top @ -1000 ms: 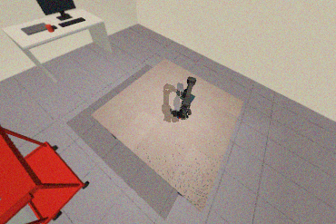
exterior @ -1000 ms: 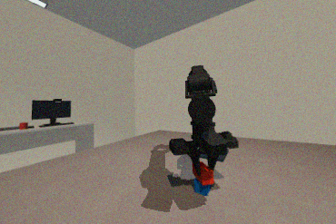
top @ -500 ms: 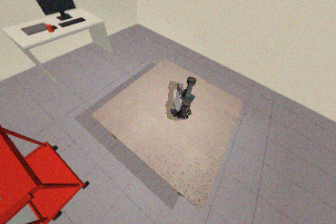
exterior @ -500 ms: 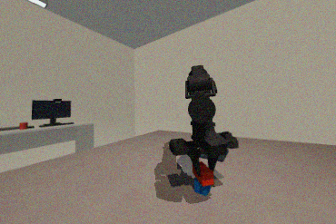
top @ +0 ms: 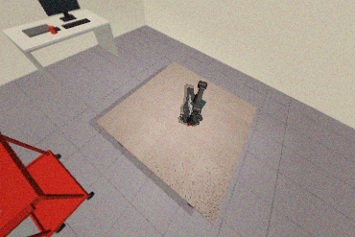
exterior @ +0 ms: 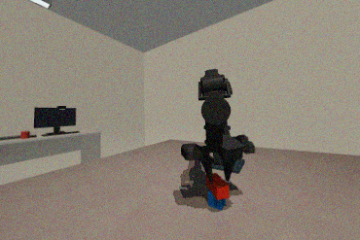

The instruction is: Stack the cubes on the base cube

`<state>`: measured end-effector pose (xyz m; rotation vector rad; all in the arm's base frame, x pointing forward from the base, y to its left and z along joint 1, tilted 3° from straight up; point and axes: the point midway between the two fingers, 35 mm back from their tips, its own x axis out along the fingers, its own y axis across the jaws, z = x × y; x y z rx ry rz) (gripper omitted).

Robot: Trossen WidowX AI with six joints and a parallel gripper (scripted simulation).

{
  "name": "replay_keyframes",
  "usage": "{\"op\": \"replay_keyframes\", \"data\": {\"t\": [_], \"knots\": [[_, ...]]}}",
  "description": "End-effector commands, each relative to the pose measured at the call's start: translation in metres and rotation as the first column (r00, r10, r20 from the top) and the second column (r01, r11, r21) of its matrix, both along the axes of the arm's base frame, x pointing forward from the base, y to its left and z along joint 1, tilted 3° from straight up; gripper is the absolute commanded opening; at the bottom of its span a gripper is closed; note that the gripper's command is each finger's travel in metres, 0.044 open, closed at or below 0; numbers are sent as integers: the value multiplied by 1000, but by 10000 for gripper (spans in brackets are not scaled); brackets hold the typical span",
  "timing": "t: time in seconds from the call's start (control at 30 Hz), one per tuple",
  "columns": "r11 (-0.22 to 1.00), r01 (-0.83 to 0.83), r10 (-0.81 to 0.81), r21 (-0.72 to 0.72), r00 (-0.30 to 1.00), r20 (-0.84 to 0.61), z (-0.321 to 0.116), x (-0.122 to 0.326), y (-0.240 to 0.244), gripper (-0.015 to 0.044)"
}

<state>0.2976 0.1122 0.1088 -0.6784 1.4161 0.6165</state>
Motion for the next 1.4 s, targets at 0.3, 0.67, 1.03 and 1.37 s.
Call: {"op": "replay_keyframes", "data": {"t": [0.3, 0.67, 1.03, 1.37], "knots": [[1000, 2, -2, 0, 1000, 0, 22, -1, 1, 205], [1000, 2, -2, 0, 1000, 0, 39, -3, 1, 205], [1000, 1, -1, 1, 1000, 0, 50, -3, 1, 231], [1000, -4, 4, 2, 1000, 2, 55, -4, 4, 400]]}}
